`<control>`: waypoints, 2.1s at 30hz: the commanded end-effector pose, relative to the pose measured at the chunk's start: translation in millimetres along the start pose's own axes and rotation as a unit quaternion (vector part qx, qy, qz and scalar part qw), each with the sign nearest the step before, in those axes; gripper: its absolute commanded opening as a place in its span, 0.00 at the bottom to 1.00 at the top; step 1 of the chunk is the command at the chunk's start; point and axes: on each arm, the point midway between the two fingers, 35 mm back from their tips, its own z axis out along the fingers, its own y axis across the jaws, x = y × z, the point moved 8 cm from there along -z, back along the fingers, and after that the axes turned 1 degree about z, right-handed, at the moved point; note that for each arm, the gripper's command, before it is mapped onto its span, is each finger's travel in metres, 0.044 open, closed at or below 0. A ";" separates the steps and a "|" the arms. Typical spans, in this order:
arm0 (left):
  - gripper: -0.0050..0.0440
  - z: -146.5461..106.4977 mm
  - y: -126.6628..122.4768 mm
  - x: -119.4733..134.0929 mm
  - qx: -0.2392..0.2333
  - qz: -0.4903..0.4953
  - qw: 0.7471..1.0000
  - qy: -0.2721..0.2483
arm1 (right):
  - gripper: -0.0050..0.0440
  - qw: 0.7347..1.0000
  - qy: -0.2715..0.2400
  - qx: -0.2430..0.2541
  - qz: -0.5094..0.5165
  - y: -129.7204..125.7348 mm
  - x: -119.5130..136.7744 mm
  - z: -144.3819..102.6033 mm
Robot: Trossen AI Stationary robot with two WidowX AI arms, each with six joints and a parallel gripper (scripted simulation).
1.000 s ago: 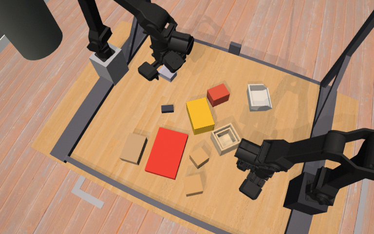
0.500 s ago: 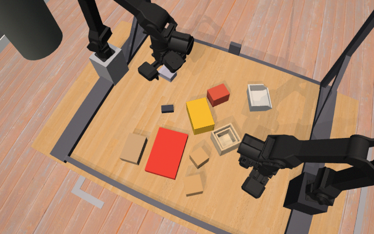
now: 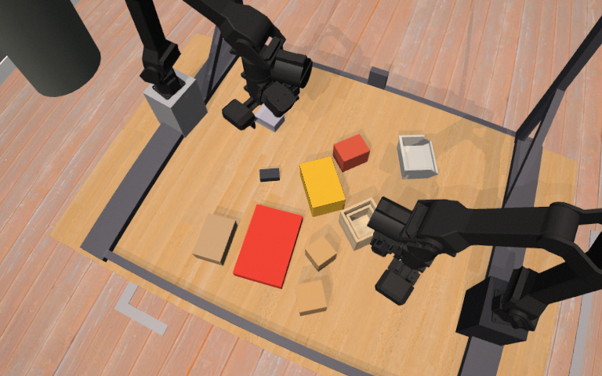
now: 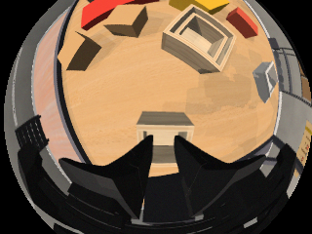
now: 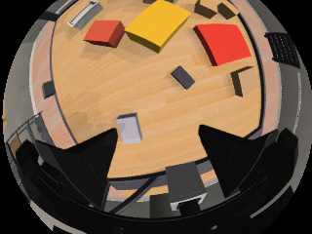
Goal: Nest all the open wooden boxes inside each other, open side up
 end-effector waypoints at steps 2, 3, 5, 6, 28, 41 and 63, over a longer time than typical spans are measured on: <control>0.45 -9.6 -4.4 -26.8 0.001 -0.001 1.000 -0.004 | 0.92 1.000 -0.011 -0.004 0.000 0.4 -1.8 -5.9; 0.45 -10.9 -5.4 -30.8 0.001 -0.001 1.000 -0.004 | 0.92 1.000 -0.011 -0.004 0.000 0.4 -1.8 -5.9; 0.45 -13.5 -7.5 -38.6 0.001 -0.001 1.000 -0.005 | 0.92 1.000 -0.011 -0.004 0.000 0.4 -1.8 -5.9; 0.45 -13.5 -7.5 -38.6 0.001 -0.001 1.000 -0.005 | 0.92 1.000 -0.011 -0.004 0.000 0.4 -1.8 -5.9; 0.45 -34.1 -35.0 -107.7 0.002 -0.001 1.000 -0.006 | 0.92 1.000 -0.011 -0.004 0.000 0.4 -1.8 -5.9; 0.45 -40.7 -50.5 -133.8 0.002 -0.001 1.000 -0.005 | 0.92 1.000 -0.011 -0.004 0.000 0.4 -1.8 -5.9; 0.45 -42.7 -48.9 -131.5 0.001 -0.001 1.000 -0.007 | 0.92 0.951 -0.279 0.130 -0.024 55.5 -27.3 37.1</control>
